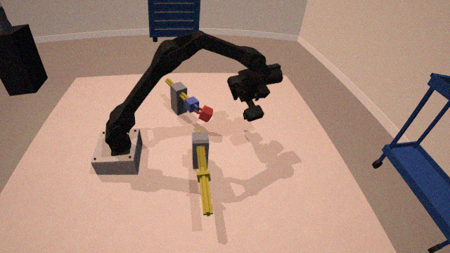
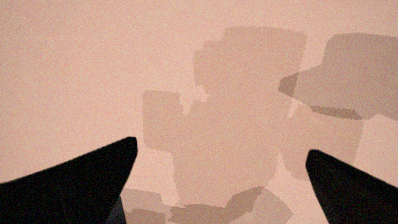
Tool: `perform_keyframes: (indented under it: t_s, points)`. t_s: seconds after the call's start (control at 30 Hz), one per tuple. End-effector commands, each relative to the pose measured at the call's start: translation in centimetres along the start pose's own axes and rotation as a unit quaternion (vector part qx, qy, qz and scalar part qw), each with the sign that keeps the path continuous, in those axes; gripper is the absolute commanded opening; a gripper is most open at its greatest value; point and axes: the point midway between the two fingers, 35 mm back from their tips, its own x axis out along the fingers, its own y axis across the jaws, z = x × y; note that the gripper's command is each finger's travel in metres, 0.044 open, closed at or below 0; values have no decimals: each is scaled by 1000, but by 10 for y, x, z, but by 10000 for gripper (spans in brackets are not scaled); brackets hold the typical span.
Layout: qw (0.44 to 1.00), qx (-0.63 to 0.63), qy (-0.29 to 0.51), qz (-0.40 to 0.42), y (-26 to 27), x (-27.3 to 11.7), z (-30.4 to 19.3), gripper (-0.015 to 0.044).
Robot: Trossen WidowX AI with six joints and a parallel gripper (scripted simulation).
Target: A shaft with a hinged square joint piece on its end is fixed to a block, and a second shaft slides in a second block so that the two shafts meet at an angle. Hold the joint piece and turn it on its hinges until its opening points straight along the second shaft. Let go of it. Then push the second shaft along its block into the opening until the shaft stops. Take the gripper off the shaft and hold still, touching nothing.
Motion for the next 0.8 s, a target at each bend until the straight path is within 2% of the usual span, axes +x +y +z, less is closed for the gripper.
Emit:
perform_keyframes:
  t_s: [0.0,0.57,0.77]
  points:
    - [998,48,23,-18,0,-3,-6,440]
    - [945,276,114,-135,9,-33,-47,440]
    - [937,293,119,-147,9,-36,-51,440]
